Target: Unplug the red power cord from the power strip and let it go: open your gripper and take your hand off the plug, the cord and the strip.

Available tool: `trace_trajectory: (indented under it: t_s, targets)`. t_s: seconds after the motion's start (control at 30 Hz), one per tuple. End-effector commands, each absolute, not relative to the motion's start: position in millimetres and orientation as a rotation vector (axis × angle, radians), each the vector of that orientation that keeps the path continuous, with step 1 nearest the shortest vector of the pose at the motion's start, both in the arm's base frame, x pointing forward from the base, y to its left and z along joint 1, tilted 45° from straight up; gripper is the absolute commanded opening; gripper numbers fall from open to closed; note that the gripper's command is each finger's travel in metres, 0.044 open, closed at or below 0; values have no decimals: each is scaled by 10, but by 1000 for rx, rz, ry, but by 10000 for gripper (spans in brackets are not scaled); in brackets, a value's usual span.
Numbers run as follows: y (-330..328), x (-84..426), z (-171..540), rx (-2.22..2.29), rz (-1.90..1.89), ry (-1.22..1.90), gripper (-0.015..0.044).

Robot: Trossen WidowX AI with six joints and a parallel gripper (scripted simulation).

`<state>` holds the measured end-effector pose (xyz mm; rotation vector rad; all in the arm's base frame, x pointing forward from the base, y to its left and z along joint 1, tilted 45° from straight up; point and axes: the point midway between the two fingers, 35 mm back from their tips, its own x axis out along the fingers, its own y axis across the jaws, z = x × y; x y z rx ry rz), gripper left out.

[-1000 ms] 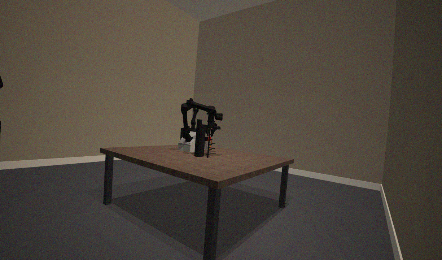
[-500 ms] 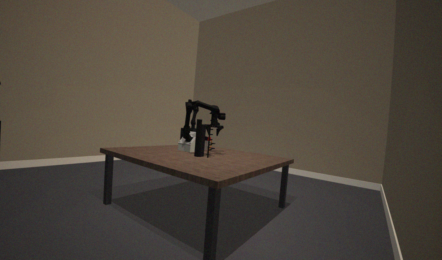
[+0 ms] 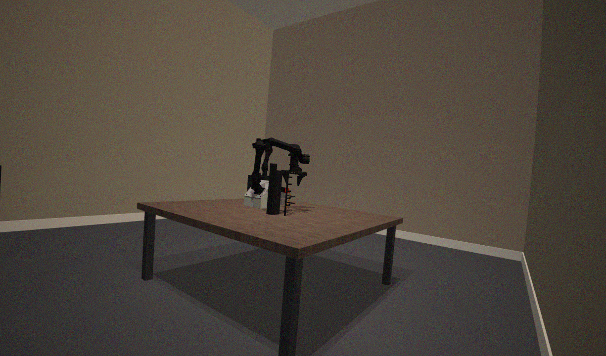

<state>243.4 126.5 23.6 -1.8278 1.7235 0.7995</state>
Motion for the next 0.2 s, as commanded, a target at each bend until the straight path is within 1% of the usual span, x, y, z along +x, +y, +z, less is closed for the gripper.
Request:
trace_trajectory:
  t_s: [0.0, 0.17]
  targets:
    - [1271, 2434, 237, -1822, 797, 1725, 440]
    - [1271, 2434, 237, -1822, 797, 1725, 440]
